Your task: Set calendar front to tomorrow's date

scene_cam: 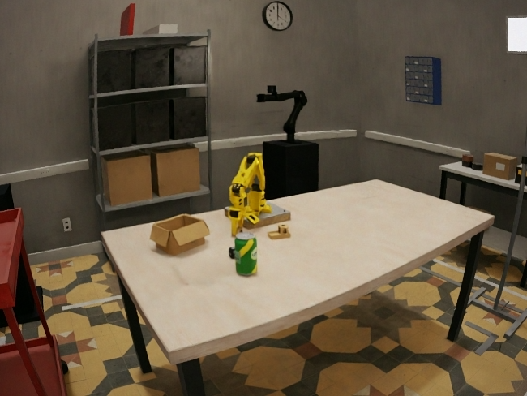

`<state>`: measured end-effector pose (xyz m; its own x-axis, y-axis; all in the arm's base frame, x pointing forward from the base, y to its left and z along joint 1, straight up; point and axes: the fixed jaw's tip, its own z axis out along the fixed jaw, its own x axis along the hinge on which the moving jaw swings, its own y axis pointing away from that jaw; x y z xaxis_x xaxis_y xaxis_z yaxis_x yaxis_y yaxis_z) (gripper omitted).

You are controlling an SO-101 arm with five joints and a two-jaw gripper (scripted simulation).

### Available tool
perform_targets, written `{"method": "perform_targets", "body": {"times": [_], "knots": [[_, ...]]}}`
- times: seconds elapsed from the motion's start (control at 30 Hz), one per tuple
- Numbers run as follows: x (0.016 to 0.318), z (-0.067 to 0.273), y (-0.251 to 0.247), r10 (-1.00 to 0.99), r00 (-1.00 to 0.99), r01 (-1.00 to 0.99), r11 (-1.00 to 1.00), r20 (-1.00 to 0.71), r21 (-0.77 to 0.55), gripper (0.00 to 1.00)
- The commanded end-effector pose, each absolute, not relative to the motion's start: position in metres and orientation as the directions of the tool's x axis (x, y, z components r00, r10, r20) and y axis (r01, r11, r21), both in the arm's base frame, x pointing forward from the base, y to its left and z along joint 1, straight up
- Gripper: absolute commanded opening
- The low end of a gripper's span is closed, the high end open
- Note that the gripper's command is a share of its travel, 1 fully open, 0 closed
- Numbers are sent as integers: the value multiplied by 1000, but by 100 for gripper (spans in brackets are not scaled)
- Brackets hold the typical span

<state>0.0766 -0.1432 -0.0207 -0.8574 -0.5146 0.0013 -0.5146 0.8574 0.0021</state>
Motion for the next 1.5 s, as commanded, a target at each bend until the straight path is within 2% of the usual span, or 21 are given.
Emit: {"method": "perform_targets", "body": {"times": [0.0,0.43,1.07,1.47], "knots": [[76,-21,-143,-517,-856,-517,856,-1,16,21],[76,-21,-143,-517,-856,-517,856,-1,16,19],[76,-21,-143,-517,-856,-517,856,-1,16,1],[76,-21,-143,-517,-856,-517,856,-1,16,0]]}}
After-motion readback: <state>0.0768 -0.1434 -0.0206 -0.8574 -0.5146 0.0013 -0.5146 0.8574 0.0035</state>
